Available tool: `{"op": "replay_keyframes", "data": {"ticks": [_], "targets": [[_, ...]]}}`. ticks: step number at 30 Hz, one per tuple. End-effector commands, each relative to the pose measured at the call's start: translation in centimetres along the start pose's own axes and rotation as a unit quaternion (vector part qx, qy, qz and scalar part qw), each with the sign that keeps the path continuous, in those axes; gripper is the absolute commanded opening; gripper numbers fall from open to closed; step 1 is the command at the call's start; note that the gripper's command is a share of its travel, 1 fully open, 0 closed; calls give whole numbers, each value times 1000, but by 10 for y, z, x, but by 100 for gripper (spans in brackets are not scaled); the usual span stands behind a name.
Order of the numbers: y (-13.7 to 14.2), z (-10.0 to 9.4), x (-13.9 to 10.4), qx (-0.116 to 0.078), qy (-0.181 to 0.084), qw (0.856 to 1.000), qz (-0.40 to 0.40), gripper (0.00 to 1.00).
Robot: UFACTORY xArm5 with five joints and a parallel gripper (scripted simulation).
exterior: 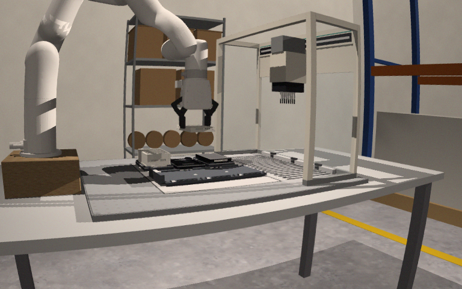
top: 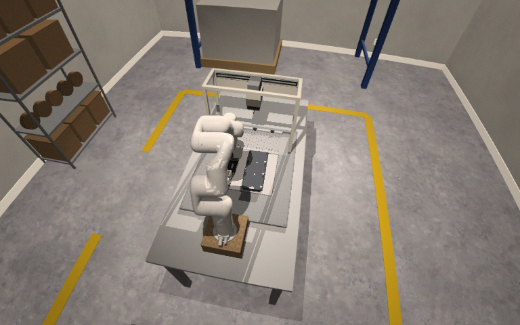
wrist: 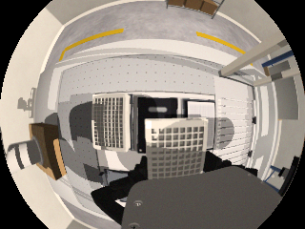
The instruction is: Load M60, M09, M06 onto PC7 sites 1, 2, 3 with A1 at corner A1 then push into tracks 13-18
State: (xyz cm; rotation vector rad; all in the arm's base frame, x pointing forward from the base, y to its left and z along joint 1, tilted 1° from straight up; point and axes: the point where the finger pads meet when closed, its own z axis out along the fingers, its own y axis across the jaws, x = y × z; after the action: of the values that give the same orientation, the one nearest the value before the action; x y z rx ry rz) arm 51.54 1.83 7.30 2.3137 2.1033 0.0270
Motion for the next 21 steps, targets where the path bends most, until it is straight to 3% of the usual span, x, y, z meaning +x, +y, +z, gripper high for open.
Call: {"op": "replay_keyframes", "data": {"ticks": [1,21], "targets": [[10,-1,-14,-1,3,1000,-1,0],[53,0,-94,-1,3,1000,-1,0]]}}
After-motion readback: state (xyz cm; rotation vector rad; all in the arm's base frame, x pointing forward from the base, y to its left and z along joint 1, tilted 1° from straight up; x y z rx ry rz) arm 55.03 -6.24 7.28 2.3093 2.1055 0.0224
